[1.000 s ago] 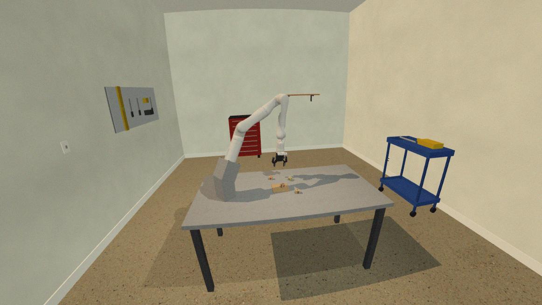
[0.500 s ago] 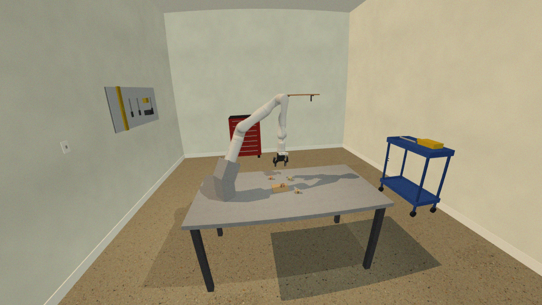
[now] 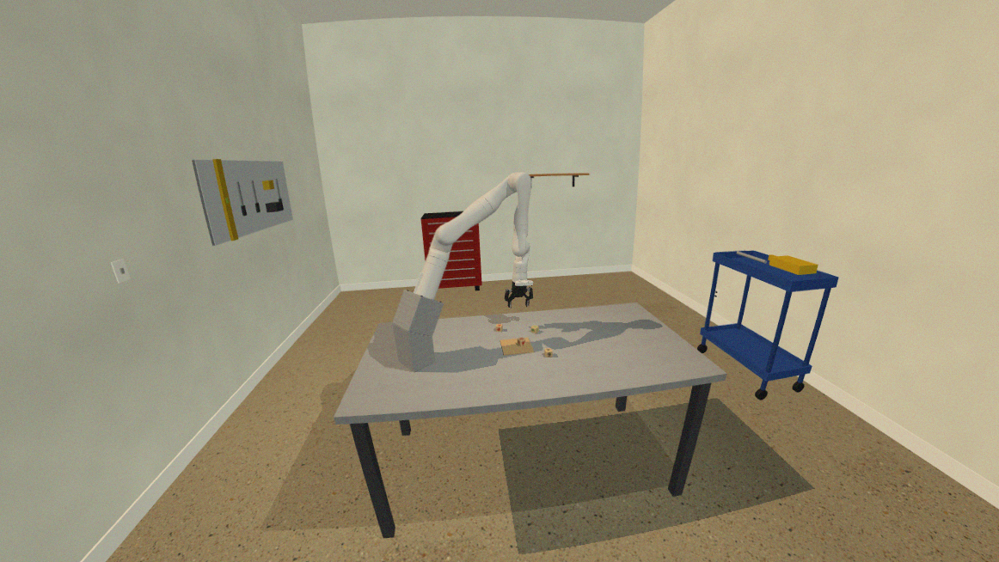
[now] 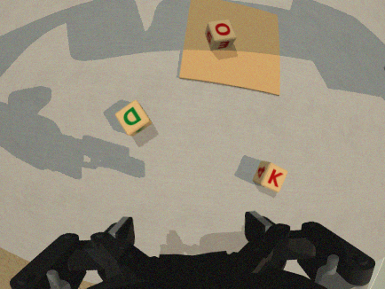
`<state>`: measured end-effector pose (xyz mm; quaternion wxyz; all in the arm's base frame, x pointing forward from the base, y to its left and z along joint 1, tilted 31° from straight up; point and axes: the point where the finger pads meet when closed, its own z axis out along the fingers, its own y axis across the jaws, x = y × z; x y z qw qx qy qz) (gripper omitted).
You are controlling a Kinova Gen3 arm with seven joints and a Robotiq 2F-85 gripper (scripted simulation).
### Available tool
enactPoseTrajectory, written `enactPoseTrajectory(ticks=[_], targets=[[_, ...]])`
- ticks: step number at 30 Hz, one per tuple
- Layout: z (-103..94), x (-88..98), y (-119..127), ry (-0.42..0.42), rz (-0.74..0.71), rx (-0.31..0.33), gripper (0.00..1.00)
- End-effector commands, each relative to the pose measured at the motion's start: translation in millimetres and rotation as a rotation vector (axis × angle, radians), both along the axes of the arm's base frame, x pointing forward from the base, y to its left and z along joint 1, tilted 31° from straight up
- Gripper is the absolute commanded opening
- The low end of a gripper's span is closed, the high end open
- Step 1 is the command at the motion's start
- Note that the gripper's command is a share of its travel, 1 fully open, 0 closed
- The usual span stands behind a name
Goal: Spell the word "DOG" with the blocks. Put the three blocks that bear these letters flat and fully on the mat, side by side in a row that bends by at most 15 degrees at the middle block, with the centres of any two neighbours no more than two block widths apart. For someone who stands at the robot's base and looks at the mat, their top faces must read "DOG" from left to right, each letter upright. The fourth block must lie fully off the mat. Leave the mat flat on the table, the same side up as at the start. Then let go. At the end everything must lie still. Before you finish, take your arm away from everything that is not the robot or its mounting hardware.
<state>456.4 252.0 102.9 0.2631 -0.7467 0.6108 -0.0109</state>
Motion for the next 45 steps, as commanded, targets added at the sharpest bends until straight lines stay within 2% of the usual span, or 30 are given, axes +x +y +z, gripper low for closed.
enactPoseTrajectory(ticks=[1, 5, 6, 11, 12, 24, 25, 32, 33, 44, 45], targets=[[2.6, 1.4, 0.5, -0.004, 0.012, -0.003, 1.0], [2.6, 1.4, 0.5, -0.004, 0.012, -0.003, 1.0], [5.8, 8.5, -1.0, -0.013, 0.011, -0.003, 1.0], [4.1, 5.8, -2.3, -0.008, 0.01, -0.005, 1.0], [7.4, 12.9, -3.6, -0.017, 0.009, -0.006, 1.0], [6.8, 14.0, -7.7, -0.015, 0.006, -0.011, 1.0], [10.5, 21.0, -8.9, -0.025, 0.005, -0.011, 1.0], [8.0, 17.9, -10.4, -0.018, 0.004, -0.014, 1.0], [11.6, 24.6, -11.5, -0.028, 0.003, -0.014, 1.0], [10.4, 25.0, -15.3, -0.025, 0.0, -0.019, 1.0], [13.8, 31.1, -16.4, -0.034, -0.001, -0.019, 1.0]])
